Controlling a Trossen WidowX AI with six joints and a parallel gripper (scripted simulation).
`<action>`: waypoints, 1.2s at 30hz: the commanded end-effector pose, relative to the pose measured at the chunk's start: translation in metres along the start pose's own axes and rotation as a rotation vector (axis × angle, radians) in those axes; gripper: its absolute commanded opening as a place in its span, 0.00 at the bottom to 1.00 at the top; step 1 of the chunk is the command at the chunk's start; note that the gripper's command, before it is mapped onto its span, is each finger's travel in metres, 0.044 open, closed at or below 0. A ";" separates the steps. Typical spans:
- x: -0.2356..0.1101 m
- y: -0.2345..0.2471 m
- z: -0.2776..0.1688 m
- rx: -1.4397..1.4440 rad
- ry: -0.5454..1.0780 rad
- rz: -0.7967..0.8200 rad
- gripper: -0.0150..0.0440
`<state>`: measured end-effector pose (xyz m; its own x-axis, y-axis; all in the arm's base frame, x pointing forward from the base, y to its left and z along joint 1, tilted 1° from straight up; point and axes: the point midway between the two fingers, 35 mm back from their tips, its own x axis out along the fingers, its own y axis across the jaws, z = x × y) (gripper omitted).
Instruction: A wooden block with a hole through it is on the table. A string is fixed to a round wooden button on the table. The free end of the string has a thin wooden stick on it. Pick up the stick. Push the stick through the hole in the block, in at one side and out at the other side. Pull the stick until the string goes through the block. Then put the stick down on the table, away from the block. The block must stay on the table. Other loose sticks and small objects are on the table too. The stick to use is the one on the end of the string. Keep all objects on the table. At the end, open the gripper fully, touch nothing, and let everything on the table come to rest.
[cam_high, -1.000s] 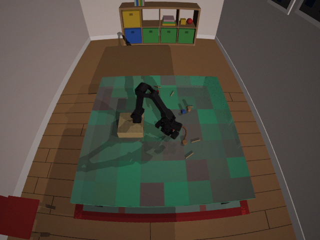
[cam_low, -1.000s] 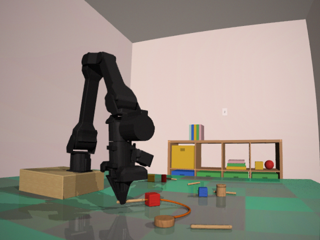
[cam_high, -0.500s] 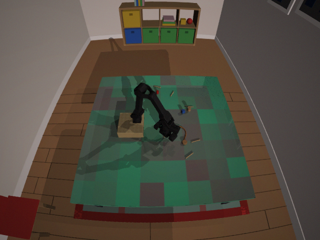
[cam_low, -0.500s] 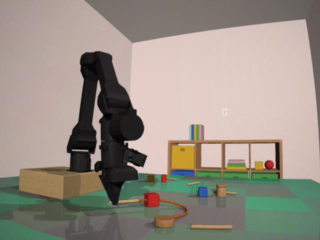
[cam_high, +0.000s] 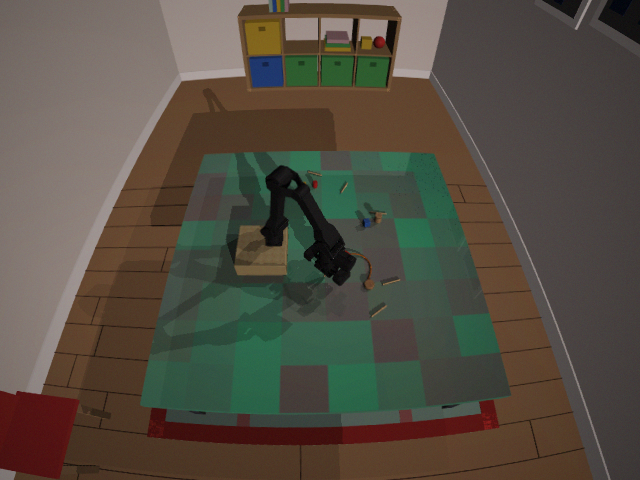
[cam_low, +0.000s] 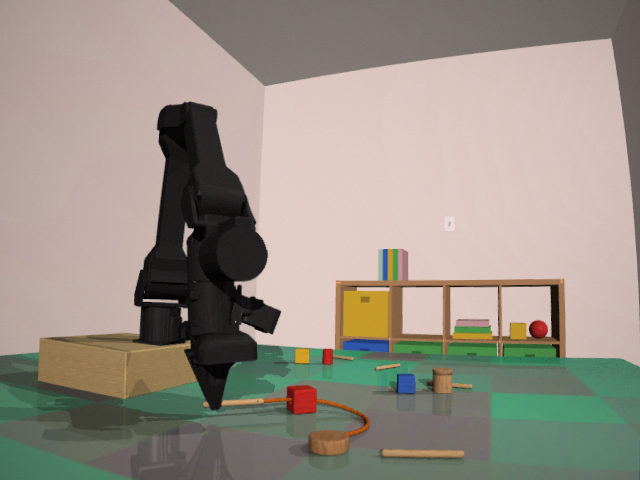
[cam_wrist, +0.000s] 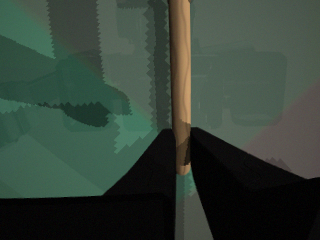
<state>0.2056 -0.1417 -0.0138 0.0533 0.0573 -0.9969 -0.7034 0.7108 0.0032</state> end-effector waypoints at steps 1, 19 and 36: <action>0.001 0.000 -0.004 -0.003 -0.004 -0.014 0.25; -0.047 -0.001 -0.010 0.003 -0.004 -0.032 0.61; -0.093 0.000 -0.007 0.005 -0.004 -0.043 1.00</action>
<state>0.1940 -0.1500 0.0595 0.0714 0.0428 -0.9965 -0.6974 0.7165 -0.0192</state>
